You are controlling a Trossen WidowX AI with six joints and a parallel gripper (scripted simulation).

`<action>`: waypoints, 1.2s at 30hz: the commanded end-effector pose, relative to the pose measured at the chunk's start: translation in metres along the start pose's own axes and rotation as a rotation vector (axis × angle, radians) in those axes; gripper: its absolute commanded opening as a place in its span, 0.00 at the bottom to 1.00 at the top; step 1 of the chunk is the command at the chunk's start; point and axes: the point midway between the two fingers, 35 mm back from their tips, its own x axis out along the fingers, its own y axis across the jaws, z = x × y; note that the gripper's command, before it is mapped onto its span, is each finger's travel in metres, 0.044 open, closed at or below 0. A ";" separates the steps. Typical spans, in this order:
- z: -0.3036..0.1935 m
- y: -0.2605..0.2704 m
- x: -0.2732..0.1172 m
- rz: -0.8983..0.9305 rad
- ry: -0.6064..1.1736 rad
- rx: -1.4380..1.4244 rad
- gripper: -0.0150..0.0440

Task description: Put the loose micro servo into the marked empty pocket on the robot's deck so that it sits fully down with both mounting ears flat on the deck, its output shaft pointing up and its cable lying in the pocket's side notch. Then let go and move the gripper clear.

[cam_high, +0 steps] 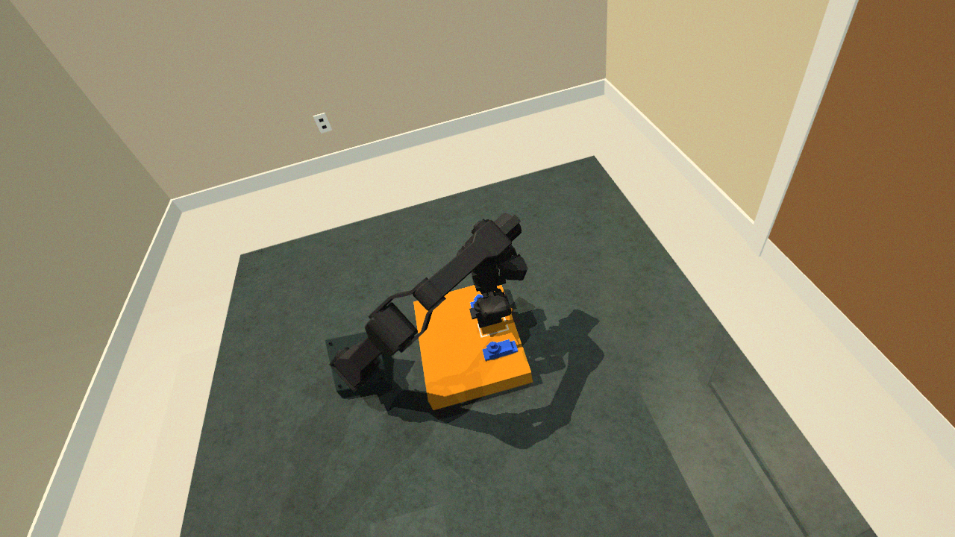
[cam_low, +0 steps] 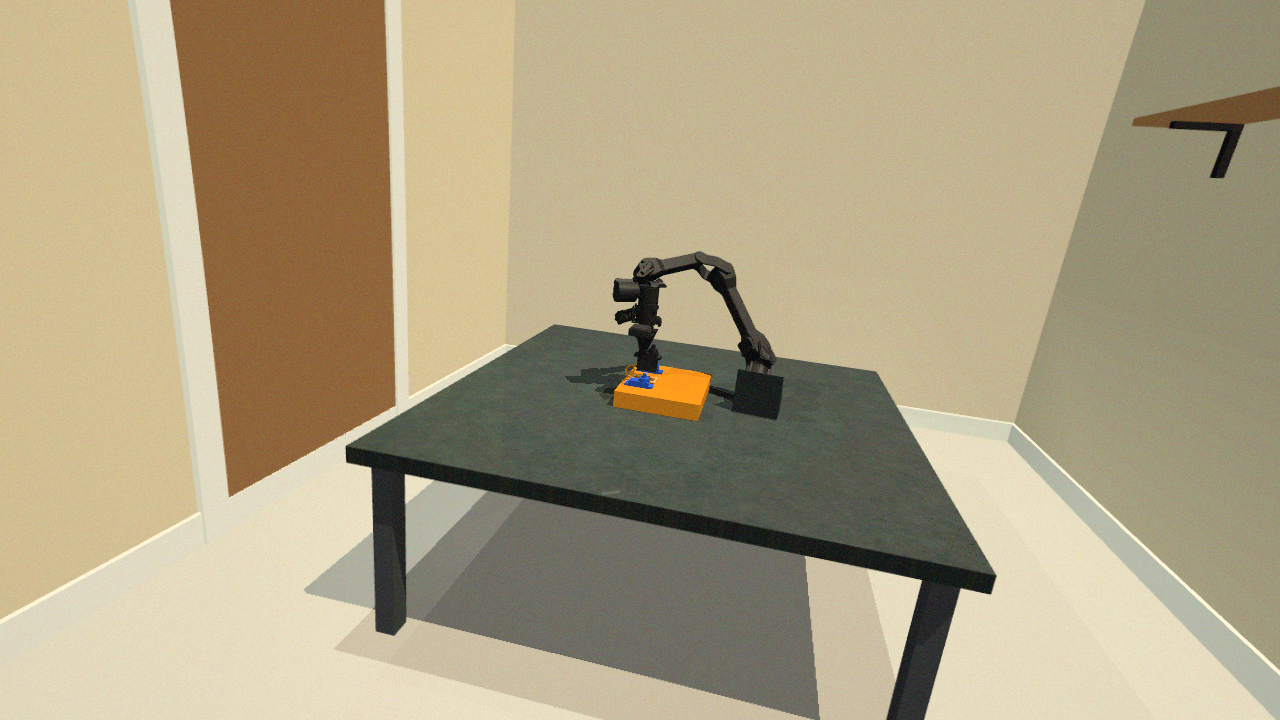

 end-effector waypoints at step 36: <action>0.004 0.000 0.030 -0.002 -0.005 0.000 0.25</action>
